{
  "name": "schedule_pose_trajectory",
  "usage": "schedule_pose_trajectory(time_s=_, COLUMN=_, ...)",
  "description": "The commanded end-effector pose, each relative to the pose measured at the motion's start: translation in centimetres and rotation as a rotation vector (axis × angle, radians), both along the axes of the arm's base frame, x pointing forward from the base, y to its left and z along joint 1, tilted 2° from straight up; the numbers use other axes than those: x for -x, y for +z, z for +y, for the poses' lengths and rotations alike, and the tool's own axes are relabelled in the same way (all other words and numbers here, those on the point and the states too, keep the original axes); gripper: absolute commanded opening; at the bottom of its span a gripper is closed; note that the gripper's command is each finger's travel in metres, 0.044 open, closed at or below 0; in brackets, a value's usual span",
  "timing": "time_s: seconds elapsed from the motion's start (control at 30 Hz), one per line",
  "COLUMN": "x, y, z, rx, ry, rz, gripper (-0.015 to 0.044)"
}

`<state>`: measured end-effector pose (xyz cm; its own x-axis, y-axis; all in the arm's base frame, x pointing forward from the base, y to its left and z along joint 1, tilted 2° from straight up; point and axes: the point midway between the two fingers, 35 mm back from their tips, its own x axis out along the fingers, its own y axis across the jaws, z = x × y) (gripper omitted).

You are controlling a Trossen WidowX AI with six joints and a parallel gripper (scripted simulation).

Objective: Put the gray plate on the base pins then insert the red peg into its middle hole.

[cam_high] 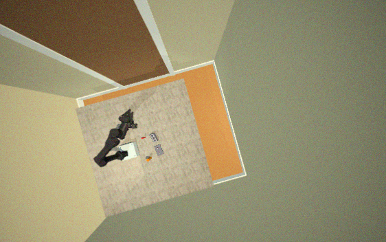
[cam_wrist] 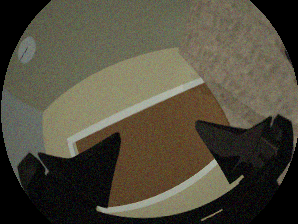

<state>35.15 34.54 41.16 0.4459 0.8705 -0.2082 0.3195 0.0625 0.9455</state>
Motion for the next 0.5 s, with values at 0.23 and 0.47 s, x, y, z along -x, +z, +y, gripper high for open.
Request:
schedule_pose_trajectory(time_s=0.23, x=-4.5, y=-16.4, z=-8.8, rx=0.443, ry=-0.272, rz=0.385, gripper=0.0440)
schedule_pose_trajectory(time_s=0.47, x=-2.9, y=-24.8, z=-16.4, rx=0.742, ry=-0.384, rz=0.656, gripper=0.0440)
